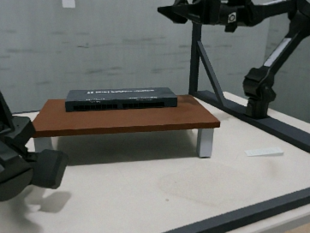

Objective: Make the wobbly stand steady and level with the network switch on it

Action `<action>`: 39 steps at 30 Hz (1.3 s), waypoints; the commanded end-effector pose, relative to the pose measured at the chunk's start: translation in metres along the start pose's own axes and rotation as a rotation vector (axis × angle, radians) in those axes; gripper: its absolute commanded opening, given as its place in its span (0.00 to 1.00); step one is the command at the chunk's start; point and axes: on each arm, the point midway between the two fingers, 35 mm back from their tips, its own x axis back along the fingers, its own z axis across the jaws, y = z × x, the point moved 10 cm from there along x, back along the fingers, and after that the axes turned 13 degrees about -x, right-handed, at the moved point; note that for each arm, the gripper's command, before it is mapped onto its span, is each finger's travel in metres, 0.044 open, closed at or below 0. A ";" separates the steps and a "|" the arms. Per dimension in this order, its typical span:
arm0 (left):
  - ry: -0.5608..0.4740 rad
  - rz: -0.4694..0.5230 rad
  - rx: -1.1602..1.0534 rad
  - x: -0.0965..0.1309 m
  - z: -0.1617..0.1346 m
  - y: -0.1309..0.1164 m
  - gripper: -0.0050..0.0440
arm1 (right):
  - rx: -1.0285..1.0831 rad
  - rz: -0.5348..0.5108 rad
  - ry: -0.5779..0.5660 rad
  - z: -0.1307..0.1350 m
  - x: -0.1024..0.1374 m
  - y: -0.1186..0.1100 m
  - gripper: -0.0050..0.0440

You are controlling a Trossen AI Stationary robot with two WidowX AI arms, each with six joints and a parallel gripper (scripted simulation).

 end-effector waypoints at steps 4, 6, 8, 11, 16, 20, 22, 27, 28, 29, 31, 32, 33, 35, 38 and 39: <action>0.010 -0.045 -0.005 0.003 0.004 0.014 0.92 | 0.037 0.002 -0.044 -0.003 0.012 0.007 0.00; 0.010 -0.045 -0.005 0.003 0.004 0.014 0.92 | 0.041 0.011 -0.043 -0.002 0.029 0.008 0.00; 0.010 -0.045 -0.005 0.003 0.004 0.014 0.92 | 0.041 0.012 -0.044 -0.003 0.040 0.007 0.00; 0.010 -0.045 -0.005 0.003 0.004 0.014 0.92 | 0.037 0.012 -0.048 -0.002 0.052 0.006 0.00; 0.010 -0.045 -0.005 0.003 0.004 0.014 0.92 | 0.018 0.003 -0.022 -0.002 0.054 0.003 0.00; 0.010 -0.045 -0.005 0.003 0.004 0.014 0.92 | 0.038 0.014 -0.040 0.000 0.072 0.008 0.00; 0.010 -0.045 -0.005 0.003 0.004 0.014 0.92 | 0.020 -0.002 -0.026 -0.003 0.061 0.002 0.00; 0.009 -0.045 -0.005 0.003 0.004 0.014 0.92 | 0.044 0.044 -0.067 -0.002 0.071 0.016 0.00; 0.009 -0.045 -0.004 0.003 0.003 0.014 0.92 | 0.041 0.065 -0.077 -0.003 0.075 0.021 0.00; 0.008 -0.045 -0.004 0.003 0.003 0.014 0.92 | 0.037 0.090 -0.091 -0.003 0.079 0.027 0.00; 0.007 -0.046 -0.004 0.003 0.003 0.014 0.92 | 0.029 0.150 -0.127 -0.004 0.090 0.043 0.00; 0.006 -0.046 -0.004 0.003 0.003 0.014 0.92 | 0.022 0.183 -0.152 -0.003 0.096 0.052 0.00; 0.005 -0.045 -0.003 0.003 0.003 0.014 0.92 | 0.016 0.219 -0.179 -0.002 0.102 0.063 0.00; 0.005 -0.045 -0.003 0.003 0.003 0.014 0.92 | 0.016 0.219 -0.179 -0.002 0.102 0.063 0.00; 0.003 -0.046 -0.002 0.003 0.002 0.014 0.92 | -0.079 0.268 -0.142 0.002 0.083 0.066 0.00; 0.004 -0.046 -0.002 0.003 0.002 0.014 0.92 | -0.083 0.256 -0.139 0.004 0.066 0.064 0.00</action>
